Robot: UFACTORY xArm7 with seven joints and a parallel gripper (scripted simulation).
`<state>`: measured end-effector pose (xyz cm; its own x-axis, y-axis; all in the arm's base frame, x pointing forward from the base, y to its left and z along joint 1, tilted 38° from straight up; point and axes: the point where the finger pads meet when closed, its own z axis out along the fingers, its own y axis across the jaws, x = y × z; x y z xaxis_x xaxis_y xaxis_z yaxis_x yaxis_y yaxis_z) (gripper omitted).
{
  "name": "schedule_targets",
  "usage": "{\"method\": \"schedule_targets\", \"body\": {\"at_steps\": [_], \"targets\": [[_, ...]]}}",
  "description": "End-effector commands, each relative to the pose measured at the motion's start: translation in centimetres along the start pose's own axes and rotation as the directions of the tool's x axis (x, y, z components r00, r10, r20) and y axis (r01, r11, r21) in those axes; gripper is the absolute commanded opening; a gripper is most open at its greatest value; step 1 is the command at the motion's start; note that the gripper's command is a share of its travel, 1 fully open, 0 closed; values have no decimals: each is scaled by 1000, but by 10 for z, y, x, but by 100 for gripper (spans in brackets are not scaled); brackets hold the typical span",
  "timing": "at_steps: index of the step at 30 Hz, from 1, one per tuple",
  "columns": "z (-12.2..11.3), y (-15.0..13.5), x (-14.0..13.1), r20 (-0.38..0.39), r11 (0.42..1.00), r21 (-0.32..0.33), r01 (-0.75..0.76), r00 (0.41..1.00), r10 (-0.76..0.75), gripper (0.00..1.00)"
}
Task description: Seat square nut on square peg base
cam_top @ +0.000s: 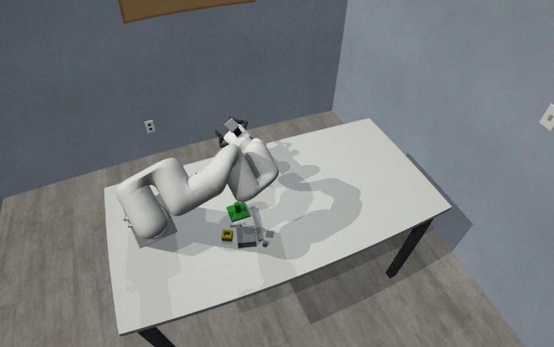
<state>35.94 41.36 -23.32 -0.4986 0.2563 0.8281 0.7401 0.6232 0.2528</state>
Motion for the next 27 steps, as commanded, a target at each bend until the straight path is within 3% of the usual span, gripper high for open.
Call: {"method": "schedule_targets", "body": {"at_steps": [1,17,18,27], "targets": [[1,2,2,-2,1000,-1,4,1000,-4,100],[1,2,2,-2,1000,-1,4,1000,-4,100],[1,2,2,-2,1000,-1,4,1000,-4,60],[0,4,3,-2,1000,-9,2,1000,-2,60]]}}
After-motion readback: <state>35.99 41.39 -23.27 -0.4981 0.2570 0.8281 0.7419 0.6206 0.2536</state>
